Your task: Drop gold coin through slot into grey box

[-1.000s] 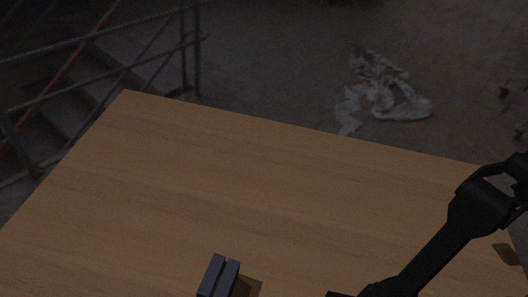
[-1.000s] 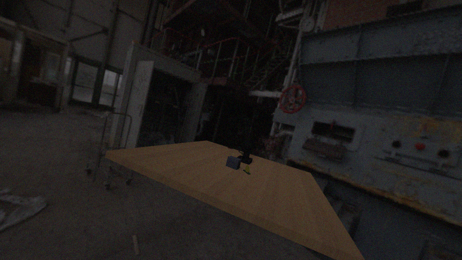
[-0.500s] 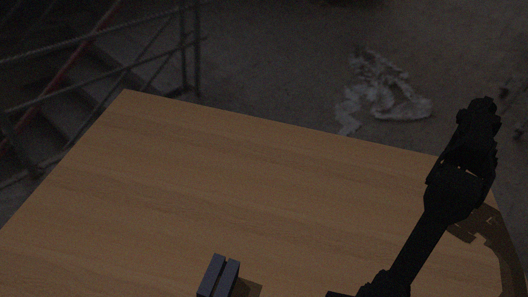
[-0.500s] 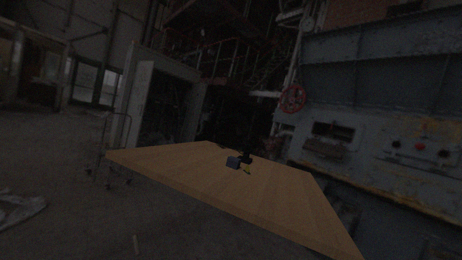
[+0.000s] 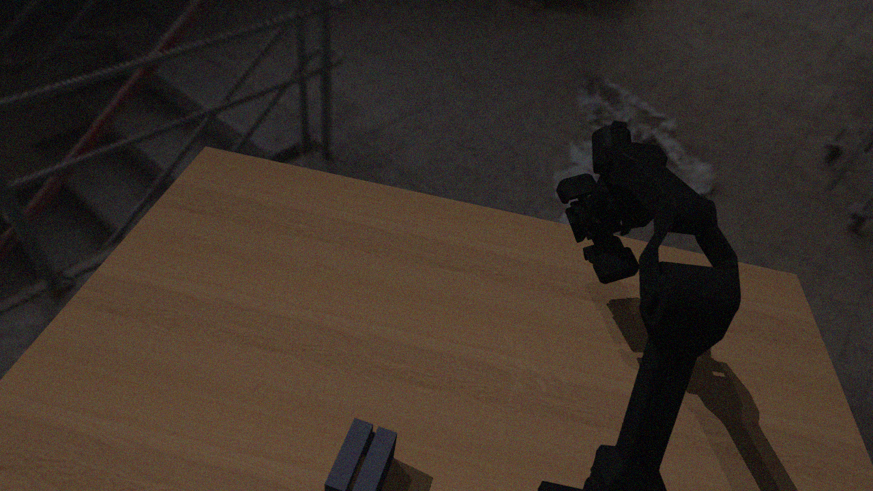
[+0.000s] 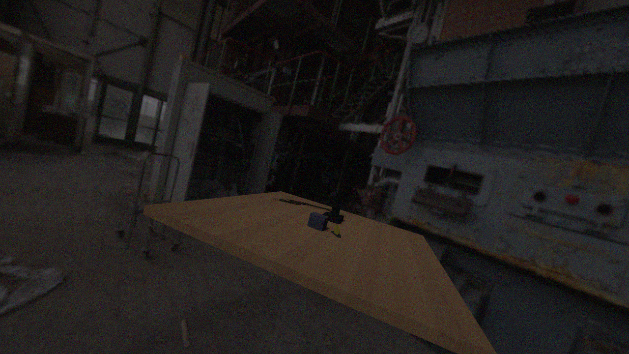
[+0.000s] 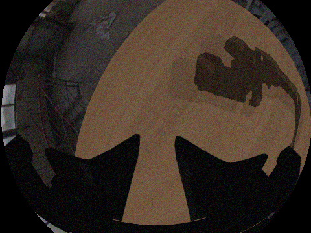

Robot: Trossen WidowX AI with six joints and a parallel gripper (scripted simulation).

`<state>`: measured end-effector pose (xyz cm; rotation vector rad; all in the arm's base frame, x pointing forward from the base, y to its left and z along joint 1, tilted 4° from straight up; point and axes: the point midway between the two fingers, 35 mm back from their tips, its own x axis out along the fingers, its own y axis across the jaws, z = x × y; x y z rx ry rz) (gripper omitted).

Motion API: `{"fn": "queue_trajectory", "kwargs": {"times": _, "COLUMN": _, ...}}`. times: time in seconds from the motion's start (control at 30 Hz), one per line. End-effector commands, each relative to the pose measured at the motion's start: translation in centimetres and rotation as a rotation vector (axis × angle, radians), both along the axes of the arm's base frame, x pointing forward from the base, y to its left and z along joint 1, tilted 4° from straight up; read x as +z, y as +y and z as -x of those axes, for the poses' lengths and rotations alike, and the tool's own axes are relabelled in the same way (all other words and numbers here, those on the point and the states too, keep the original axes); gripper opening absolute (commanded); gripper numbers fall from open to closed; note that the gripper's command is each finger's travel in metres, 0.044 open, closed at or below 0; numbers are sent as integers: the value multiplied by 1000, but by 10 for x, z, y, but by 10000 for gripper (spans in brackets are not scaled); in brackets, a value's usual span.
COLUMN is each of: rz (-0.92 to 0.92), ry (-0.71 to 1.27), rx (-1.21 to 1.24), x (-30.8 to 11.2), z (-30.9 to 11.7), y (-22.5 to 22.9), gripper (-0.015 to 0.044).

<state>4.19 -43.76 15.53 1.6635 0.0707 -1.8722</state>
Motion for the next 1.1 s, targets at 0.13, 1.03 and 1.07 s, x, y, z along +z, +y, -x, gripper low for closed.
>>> {"fn": "queue_trajectory", "kwargs": {"times": 0.13, "rz": -31, "ry": 135, "rx": 515, "x": -2, "z": -114, "y": 49, "gripper": 161}}
{"fn": "queue_trajectory", "kwargs": {"times": 1.03, "rz": 74, "ry": 627, "rx": 2664, "x": -11, "z": -312, "y": 430, "gripper": 161}}
{"fn": "queue_trajectory", "kwargs": {"times": 1.07, "rz": 89, "ry": 649, "rx": 2749, "x": -11, "z": -309, "y": 447, "gripper": 161}}
